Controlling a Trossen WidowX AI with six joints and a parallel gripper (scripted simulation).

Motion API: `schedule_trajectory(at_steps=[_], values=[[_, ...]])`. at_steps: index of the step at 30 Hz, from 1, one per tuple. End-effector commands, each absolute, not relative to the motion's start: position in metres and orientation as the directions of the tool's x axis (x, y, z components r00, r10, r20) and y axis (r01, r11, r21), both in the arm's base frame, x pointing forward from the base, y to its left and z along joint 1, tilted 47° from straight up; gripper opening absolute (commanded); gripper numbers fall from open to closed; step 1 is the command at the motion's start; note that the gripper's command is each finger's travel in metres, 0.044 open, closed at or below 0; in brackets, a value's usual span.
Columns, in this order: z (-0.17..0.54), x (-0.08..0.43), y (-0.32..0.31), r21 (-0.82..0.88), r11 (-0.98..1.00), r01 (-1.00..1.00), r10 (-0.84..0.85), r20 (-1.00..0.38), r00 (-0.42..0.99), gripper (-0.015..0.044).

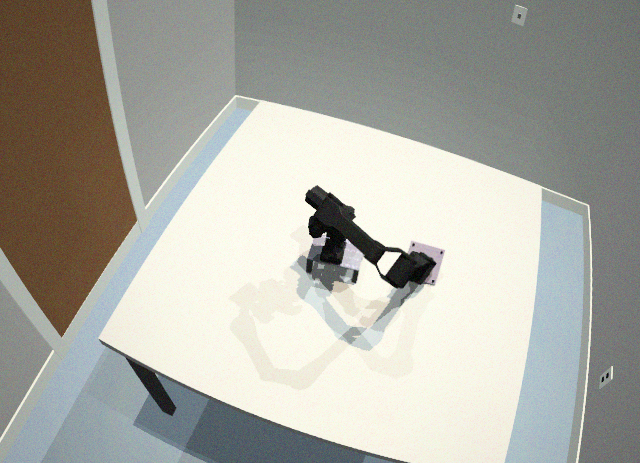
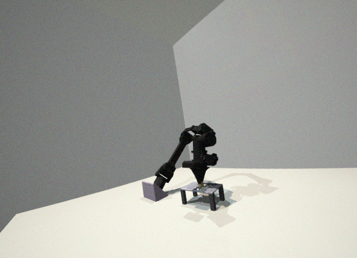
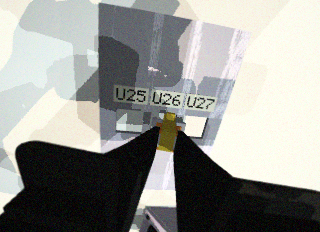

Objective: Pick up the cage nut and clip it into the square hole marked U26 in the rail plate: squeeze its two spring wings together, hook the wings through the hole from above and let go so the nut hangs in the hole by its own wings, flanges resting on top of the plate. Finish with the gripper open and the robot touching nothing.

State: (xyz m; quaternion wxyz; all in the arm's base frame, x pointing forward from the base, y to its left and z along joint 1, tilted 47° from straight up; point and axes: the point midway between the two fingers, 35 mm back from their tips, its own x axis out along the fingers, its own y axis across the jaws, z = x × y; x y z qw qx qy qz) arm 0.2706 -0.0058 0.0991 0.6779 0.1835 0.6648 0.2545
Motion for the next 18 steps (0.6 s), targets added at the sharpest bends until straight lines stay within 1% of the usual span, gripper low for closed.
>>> schedule_trajectory(at_steps=[1,18], values=[[0.0994,0.2699,-0.006,0.576,0.811,-0.101,0.578,-0.816,-0.012,0.0037],[0.0994,0.2699,-0.0054,0.569,0.816,-0.101,0.571,-0.821,-0.011,0.0037]])
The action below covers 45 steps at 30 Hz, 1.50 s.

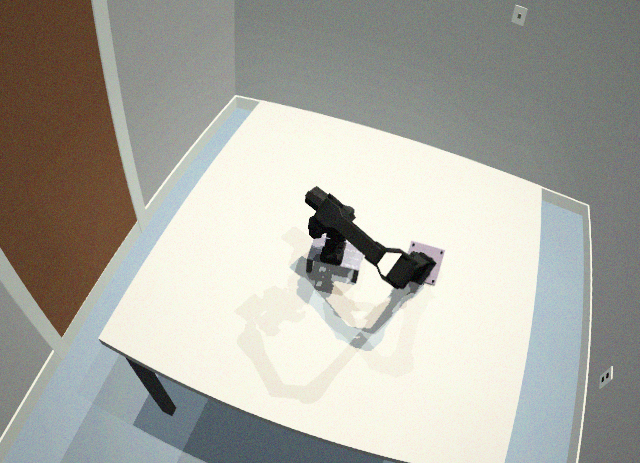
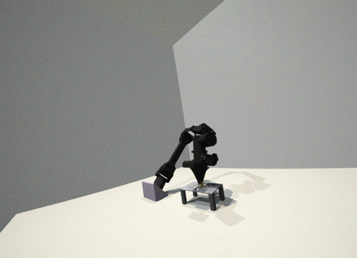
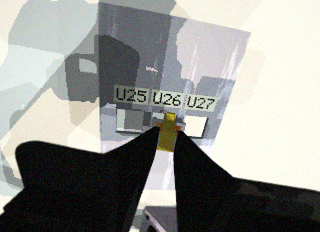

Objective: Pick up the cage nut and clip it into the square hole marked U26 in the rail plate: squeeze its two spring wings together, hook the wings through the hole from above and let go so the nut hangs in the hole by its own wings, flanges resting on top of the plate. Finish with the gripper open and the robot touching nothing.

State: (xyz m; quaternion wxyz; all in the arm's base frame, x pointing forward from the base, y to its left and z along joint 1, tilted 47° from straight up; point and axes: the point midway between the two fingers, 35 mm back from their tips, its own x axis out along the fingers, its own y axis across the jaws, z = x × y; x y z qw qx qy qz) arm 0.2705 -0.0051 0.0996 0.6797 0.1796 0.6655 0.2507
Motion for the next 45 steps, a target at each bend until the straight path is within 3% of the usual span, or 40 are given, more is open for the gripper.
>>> schedule_trajectory(at_steps=[1,45], values=[[0.0995,0.2698,-0.0053,0.567,0.818,-0.101,0.569,-0.822,-0.011,0.0037],[0.1003,0.2697,-0.0032,0.533,0.84,-0.1,0.535,-0.845,-0.007,0.0037]])
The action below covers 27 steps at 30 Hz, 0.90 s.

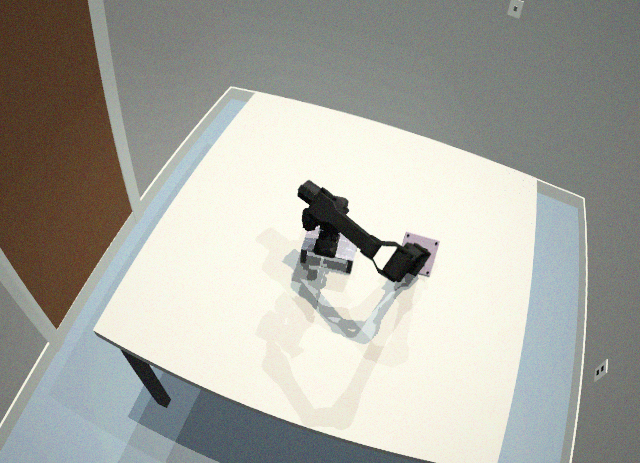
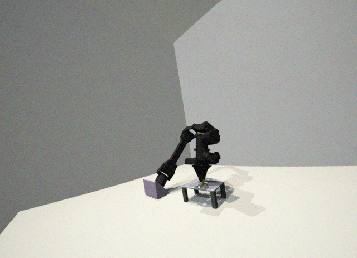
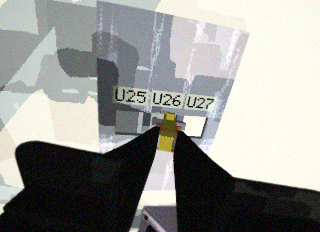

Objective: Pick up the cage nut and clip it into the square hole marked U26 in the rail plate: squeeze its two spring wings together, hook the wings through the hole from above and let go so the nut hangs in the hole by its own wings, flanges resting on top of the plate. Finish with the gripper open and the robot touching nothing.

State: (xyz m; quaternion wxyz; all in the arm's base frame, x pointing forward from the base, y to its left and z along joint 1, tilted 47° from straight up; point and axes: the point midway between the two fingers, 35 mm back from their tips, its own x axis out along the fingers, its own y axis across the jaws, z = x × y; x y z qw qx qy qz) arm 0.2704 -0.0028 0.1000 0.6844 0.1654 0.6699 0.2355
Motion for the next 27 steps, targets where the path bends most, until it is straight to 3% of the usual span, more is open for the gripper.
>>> schedule_trajectory(at_steps=[1,27], values=[[0.1003,0.2697,-0.0032,0.533,0.84,-0.1,0.535,-0.845,-0.007,0.0037],[0.101,0.2695,-0.002,0.518,0.85,-0.1,0.52,-0.854,-0.005,0.0037]])
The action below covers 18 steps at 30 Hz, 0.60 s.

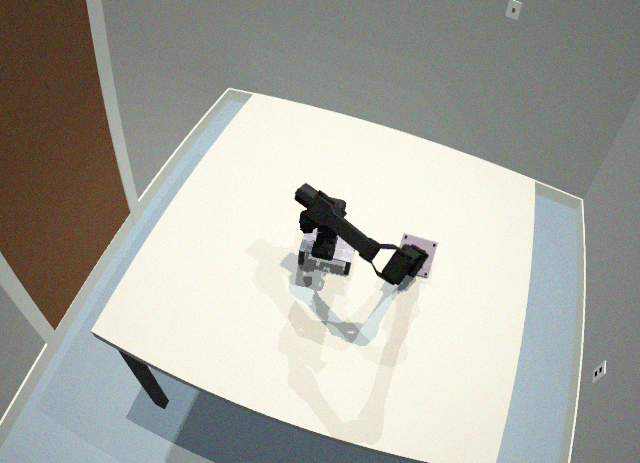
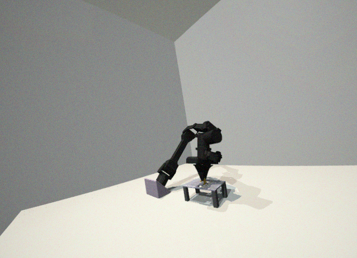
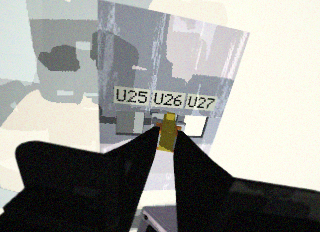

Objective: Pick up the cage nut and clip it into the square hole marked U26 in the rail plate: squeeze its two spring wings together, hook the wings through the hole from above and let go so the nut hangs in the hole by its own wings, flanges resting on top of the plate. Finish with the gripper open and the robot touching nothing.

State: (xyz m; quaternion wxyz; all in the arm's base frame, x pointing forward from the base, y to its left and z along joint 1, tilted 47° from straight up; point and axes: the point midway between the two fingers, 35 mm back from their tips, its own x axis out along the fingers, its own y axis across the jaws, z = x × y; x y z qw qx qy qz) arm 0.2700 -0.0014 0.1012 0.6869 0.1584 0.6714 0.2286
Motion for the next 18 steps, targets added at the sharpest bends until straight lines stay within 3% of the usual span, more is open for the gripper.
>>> schedule_trajectory(at_steps=[1,18], values=[[0.101,0.2695,-0.002,0.517,0.85,-0.1,0.52,-0.854,-0.005,0.0037],[0.102,0.2694,-0.0001,0.489,0.867,-0.099,0.491,-0.871,-0.002,0.0037]])
